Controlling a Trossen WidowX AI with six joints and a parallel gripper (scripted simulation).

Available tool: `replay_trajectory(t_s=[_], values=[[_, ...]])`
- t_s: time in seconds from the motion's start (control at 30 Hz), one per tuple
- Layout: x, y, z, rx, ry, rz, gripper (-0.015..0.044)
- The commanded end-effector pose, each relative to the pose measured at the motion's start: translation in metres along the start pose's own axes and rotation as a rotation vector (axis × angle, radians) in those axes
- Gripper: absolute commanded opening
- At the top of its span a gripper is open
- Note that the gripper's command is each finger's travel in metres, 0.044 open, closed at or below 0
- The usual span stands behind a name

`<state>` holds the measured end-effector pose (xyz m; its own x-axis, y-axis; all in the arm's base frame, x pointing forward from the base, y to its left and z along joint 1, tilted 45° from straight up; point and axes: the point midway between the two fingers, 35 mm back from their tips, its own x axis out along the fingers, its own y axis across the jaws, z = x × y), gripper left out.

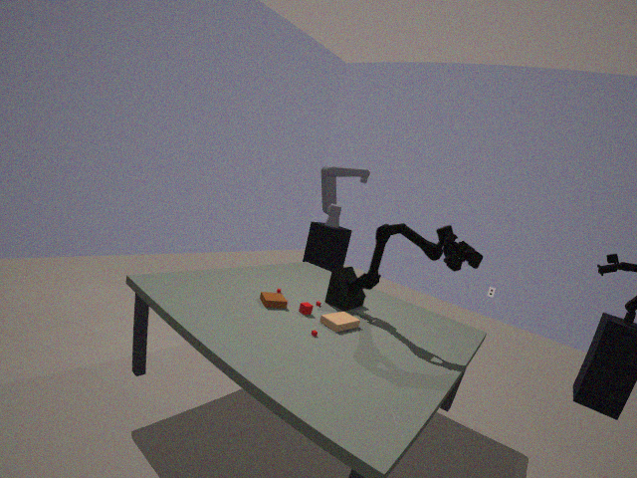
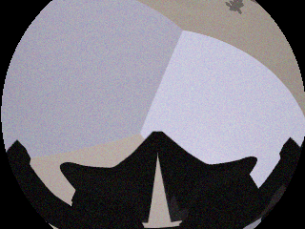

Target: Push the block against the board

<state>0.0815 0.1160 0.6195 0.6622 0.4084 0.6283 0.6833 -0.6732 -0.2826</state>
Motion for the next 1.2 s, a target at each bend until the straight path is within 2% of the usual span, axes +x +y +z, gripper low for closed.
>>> replay_trajectory(t_s=[0.0, 0.37, 1.17], values=[[0.003, -0.013, 0.008, -0.147, 0.011, -0.023, 0.0], [0.012, -0.042, 0.04, -0.495, 0.016, -0.096, 0.0], [0.038, -0.047, 0.118, -1.134, -0.066, -0.146, 0.0]])
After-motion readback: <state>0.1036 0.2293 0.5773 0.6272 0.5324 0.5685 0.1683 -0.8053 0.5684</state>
